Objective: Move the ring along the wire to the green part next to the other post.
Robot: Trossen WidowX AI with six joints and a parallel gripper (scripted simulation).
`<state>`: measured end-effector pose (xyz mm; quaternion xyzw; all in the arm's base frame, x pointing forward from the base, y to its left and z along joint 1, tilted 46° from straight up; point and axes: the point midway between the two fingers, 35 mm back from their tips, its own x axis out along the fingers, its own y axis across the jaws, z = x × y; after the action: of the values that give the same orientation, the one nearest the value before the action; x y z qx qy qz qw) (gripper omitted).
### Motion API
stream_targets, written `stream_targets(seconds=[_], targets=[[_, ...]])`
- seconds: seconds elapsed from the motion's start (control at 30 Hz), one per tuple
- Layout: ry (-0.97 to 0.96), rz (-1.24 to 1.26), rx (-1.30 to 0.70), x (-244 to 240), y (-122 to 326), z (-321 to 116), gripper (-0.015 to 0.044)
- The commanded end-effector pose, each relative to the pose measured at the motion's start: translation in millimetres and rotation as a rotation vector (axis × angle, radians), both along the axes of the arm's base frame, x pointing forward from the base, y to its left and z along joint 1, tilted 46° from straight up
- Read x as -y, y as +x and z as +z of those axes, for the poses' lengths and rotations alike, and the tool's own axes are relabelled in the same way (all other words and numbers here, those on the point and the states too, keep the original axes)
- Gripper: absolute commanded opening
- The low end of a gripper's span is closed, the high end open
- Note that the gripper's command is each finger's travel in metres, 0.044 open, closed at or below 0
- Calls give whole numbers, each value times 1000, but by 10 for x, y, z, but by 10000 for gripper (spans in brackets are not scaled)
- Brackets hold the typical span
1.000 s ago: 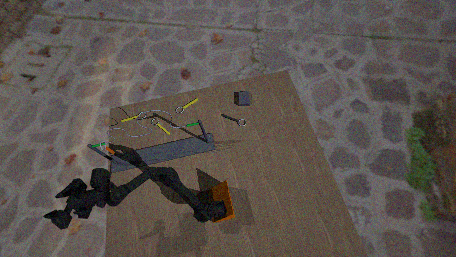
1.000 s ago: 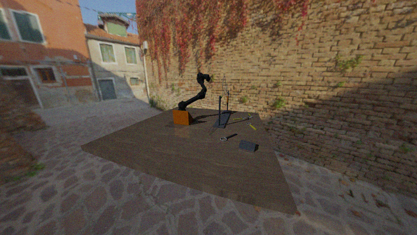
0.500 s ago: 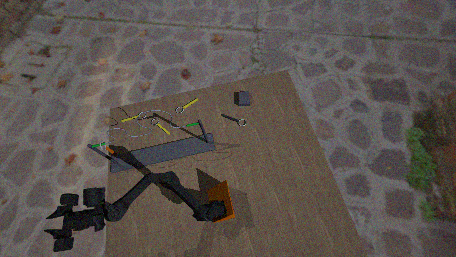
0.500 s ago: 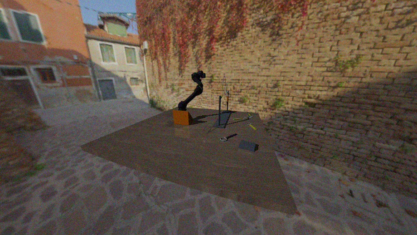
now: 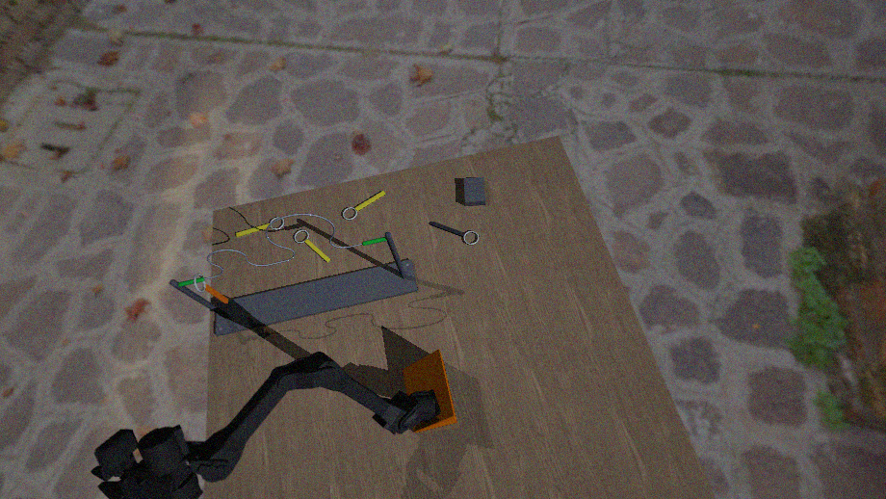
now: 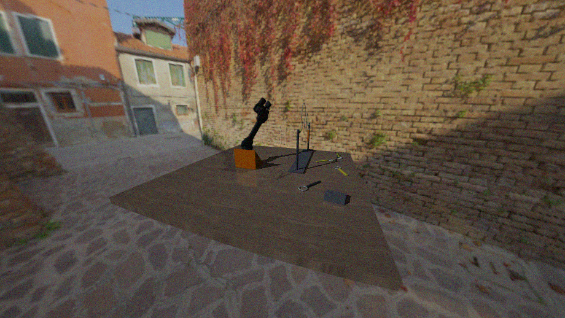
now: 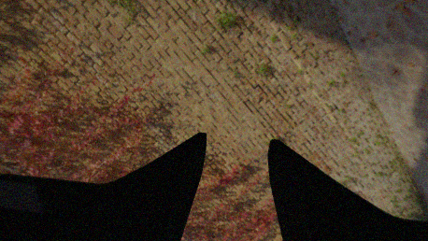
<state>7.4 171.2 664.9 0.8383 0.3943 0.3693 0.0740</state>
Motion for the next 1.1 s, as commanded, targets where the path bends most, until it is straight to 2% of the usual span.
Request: stream_targets(seconds=[0.0, 0.3, 0.7, 1.07], targets=[[-69, -107, 71, -209, -10, -71, 160], [-312, -408, 214, -787, 168, -340, 160], [-658, -756, 386, -1408, 744, -764, 160], [-1164, -1114, 447, -1781, 1897, -1491, 160]])
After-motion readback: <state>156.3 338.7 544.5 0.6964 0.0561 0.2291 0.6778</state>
